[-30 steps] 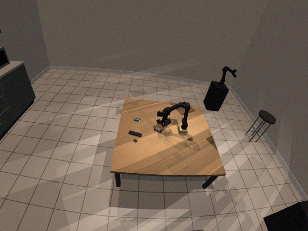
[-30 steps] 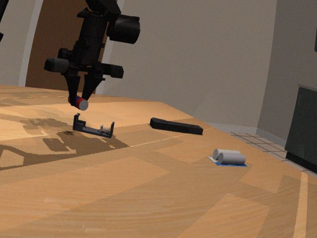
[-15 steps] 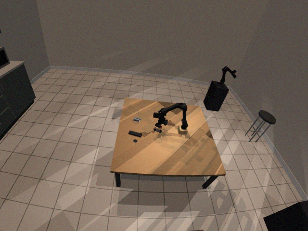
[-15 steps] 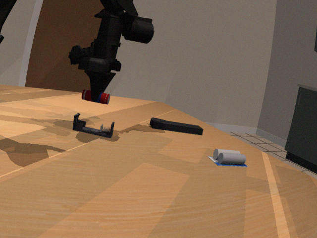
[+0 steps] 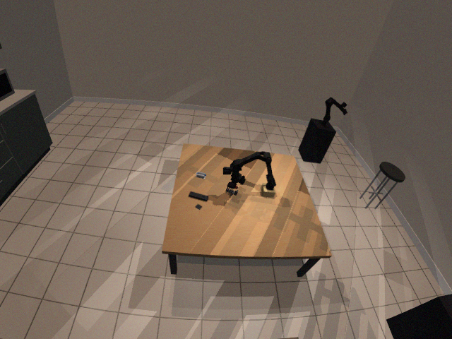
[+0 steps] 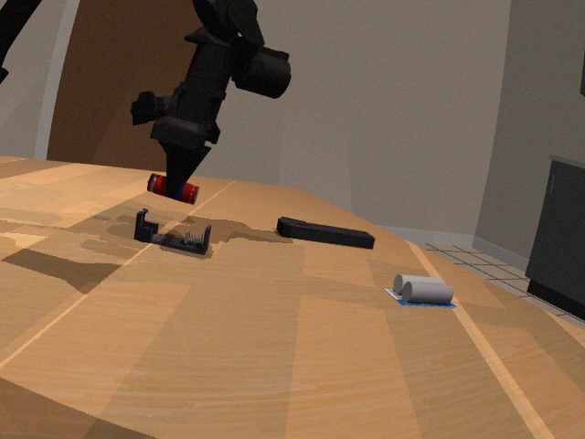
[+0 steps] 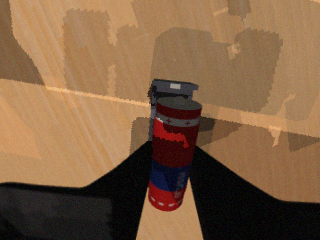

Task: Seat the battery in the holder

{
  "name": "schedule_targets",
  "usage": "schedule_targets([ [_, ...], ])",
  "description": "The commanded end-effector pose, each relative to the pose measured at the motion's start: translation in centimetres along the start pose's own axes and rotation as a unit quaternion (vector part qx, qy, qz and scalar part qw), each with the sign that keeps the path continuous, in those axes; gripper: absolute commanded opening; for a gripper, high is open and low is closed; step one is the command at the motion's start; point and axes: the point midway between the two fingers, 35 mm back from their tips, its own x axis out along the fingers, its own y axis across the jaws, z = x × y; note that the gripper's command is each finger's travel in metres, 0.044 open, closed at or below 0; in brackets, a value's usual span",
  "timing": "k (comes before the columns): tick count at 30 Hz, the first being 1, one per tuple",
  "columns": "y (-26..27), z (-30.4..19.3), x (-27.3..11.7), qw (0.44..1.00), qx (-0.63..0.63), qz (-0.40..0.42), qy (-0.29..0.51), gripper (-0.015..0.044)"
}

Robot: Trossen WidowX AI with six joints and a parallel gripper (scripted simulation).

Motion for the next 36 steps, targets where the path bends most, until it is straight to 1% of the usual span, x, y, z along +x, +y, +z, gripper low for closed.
schedule_targets([
  [1,0.0,0.0,0.8,1.0,-0.002,-0.002,-0.03,0.0083],
  [8,-0.1,0.2,2.4,0.997,0.001,0.001,-0.081,0.0083],
  [36,-0.1,-0.5,3.4,0.987,-0.002,0.006,-0.16,0.0083],
])
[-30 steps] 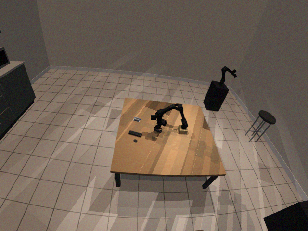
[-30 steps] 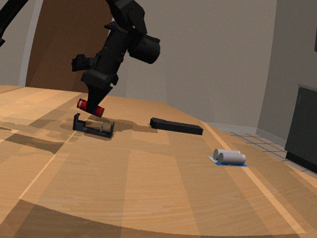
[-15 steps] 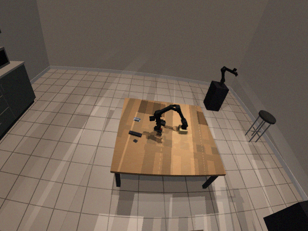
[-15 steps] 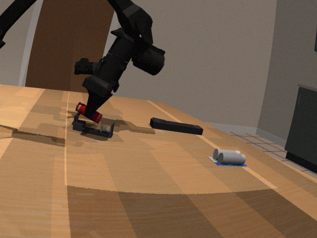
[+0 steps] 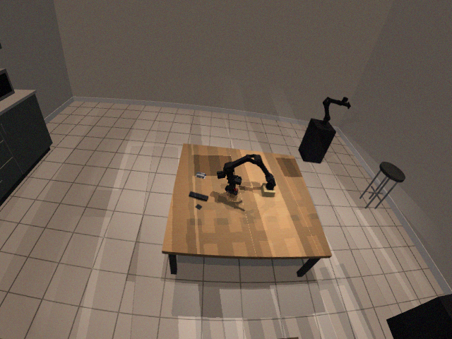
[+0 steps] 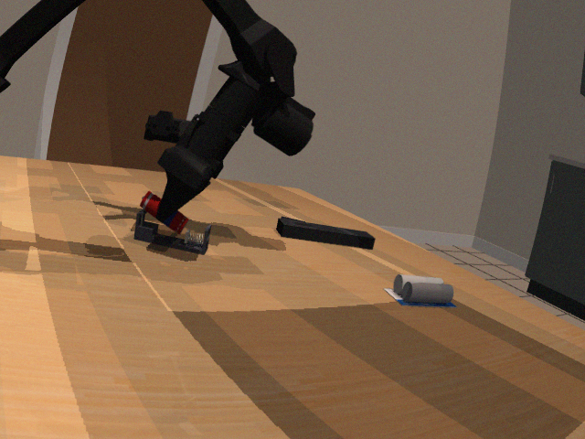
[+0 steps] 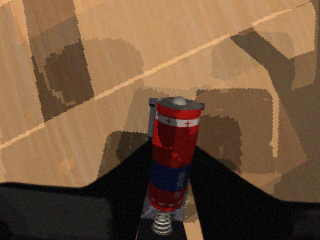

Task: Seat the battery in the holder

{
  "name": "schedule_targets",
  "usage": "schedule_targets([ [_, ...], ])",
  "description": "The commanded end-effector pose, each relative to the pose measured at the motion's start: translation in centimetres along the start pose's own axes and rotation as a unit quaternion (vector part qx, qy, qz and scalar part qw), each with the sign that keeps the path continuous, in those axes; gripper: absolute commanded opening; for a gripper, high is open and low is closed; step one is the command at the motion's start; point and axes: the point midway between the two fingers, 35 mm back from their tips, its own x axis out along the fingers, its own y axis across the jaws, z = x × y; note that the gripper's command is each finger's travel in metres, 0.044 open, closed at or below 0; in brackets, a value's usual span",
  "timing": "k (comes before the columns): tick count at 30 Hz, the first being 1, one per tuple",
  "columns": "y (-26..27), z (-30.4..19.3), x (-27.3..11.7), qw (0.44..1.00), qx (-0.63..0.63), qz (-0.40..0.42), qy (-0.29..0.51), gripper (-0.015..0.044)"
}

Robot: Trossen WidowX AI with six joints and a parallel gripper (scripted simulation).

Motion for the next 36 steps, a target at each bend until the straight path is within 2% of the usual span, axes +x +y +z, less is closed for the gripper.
schedule_targets([
  [1,-0.1,-0.2,0.0,1.0,-0.003,-0.002,-0.012,0.0083],
  [18,-0.1,-0.7,0.4,0.998,-0.004,0.002,-0.059,0.0083],
  [36,-0.1,-1.5,0.3,0.998,-0.004,0.007,-0.058,0.0083],
])
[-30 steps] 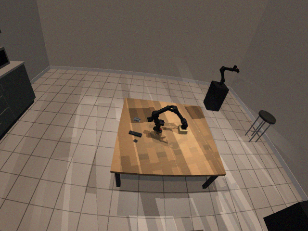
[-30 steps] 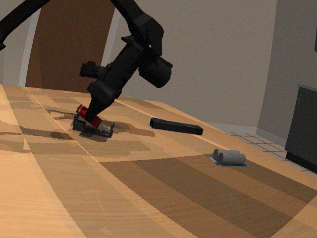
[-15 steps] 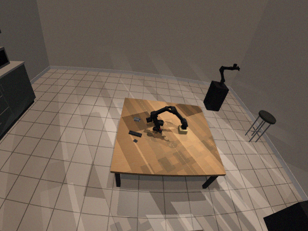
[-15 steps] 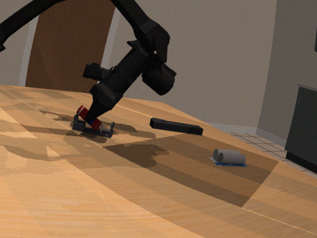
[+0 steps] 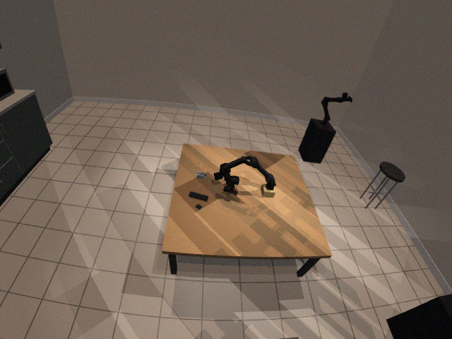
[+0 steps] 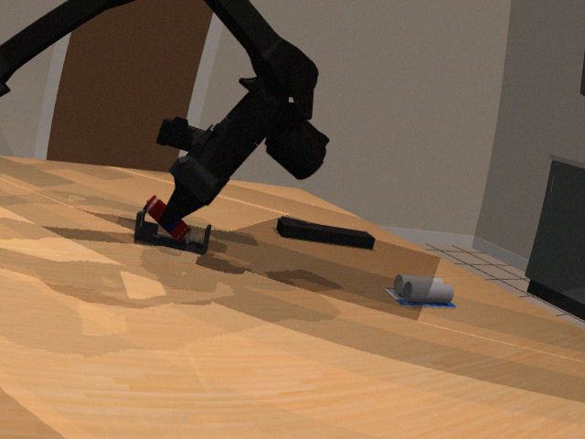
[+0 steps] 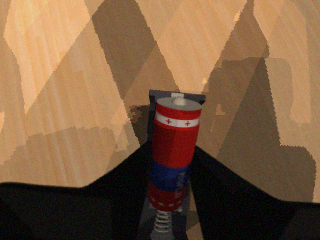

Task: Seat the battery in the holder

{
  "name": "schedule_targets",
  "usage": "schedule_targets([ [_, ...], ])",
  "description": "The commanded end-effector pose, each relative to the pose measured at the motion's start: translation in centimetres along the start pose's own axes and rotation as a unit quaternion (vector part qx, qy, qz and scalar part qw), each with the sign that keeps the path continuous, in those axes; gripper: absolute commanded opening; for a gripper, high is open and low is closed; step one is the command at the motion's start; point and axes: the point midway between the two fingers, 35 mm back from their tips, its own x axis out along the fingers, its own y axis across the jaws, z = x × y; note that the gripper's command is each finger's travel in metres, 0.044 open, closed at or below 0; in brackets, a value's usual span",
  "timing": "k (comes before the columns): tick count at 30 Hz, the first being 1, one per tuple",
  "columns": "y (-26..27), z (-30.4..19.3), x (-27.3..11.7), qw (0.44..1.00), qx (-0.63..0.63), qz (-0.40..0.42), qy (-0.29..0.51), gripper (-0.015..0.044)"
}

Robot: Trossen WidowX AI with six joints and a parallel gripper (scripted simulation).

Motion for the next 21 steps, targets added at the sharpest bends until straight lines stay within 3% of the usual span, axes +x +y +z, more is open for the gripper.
schedule_targets([
  [1,0.0,-0.47,-0.26,1.0,-0.003,0.001,0.006,0.0083],
  [21,-0.04,-1.25,-0.65,1.0,-0.003,0.008,0.008,0.0083],
])
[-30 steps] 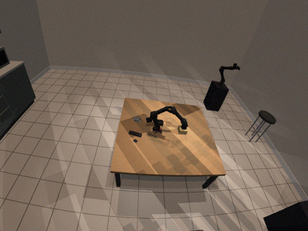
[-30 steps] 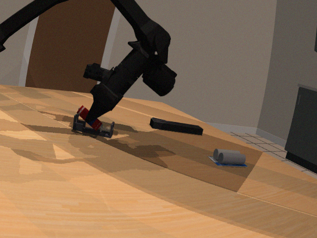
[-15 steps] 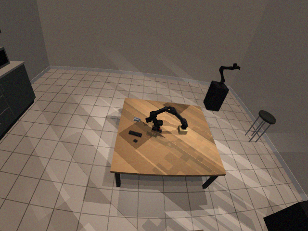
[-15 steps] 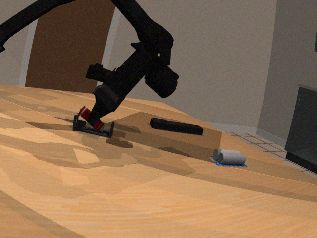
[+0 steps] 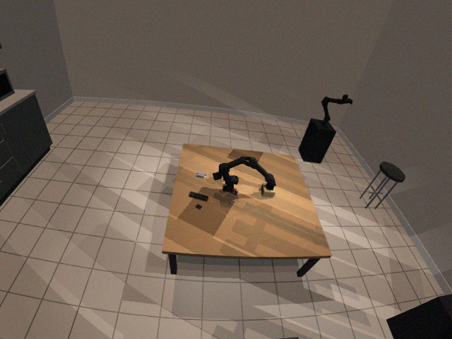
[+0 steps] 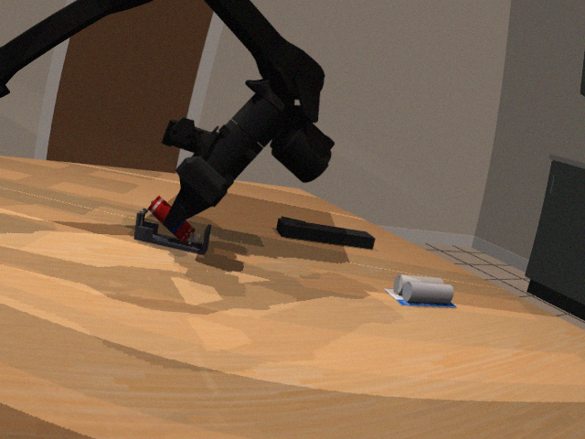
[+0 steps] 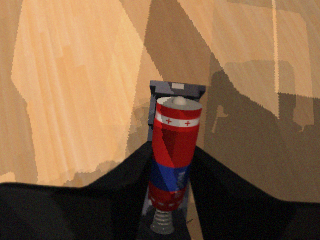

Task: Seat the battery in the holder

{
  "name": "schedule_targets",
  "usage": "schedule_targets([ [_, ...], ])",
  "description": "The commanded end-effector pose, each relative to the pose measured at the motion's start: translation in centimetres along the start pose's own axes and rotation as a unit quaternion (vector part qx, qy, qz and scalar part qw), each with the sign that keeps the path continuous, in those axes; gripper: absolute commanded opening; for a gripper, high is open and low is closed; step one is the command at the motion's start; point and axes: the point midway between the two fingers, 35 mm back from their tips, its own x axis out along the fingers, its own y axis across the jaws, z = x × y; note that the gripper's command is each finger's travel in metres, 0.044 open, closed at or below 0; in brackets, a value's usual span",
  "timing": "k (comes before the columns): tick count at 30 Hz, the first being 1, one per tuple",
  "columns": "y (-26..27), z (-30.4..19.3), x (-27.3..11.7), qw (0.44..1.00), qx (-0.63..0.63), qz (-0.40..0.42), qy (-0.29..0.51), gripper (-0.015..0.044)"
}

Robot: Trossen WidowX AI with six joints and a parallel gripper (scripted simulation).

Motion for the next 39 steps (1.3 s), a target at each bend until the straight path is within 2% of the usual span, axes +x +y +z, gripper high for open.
schedule_targets([
  [1,0.04,-0.66,-0.34,1.0,-0.004,0.002,0.013,0.0083],
  [39,-0.01,-1.21,-0.69,1.0,-0.004,0.011,0.021,0.0083],
])
